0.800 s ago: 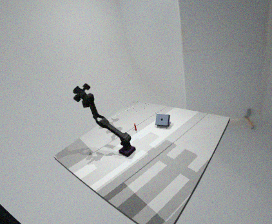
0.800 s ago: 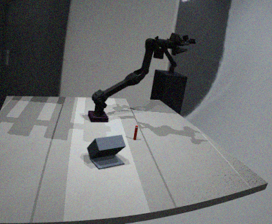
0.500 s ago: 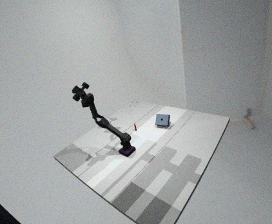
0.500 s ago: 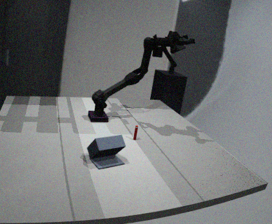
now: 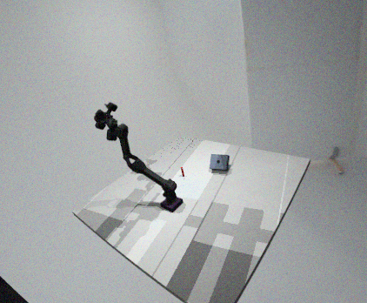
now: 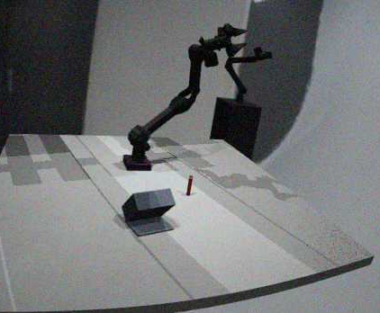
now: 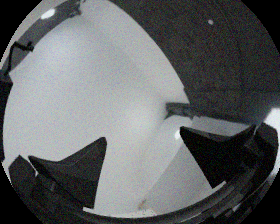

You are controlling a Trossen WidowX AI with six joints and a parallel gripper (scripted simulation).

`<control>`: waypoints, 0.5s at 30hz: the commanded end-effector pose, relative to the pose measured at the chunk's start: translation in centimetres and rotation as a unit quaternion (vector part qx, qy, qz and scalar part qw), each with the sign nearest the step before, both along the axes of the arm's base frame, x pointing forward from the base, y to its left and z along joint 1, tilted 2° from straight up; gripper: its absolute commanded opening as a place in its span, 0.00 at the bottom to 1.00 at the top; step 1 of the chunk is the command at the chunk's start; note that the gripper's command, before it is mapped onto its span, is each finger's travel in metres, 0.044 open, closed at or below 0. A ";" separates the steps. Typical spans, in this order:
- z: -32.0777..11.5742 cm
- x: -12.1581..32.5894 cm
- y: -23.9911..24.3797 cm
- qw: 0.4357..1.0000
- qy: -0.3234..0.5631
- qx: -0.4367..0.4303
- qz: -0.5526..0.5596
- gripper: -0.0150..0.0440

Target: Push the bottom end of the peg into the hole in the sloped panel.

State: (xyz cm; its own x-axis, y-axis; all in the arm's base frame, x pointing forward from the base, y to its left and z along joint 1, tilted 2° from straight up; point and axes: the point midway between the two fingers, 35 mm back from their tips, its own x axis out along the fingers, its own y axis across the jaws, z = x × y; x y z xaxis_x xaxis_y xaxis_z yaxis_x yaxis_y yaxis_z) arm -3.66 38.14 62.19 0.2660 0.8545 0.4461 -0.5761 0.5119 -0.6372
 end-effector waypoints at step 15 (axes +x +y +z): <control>8.5 -1.0 -13.6 0.985 -0.058 0.164 0.013 1.00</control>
State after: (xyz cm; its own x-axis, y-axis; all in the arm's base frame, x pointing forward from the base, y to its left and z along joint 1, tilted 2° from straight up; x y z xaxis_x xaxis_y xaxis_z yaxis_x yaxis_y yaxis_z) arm -5.03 26.74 69.63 0.1803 0.7012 0.6898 -0.5338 0.6588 -0.5302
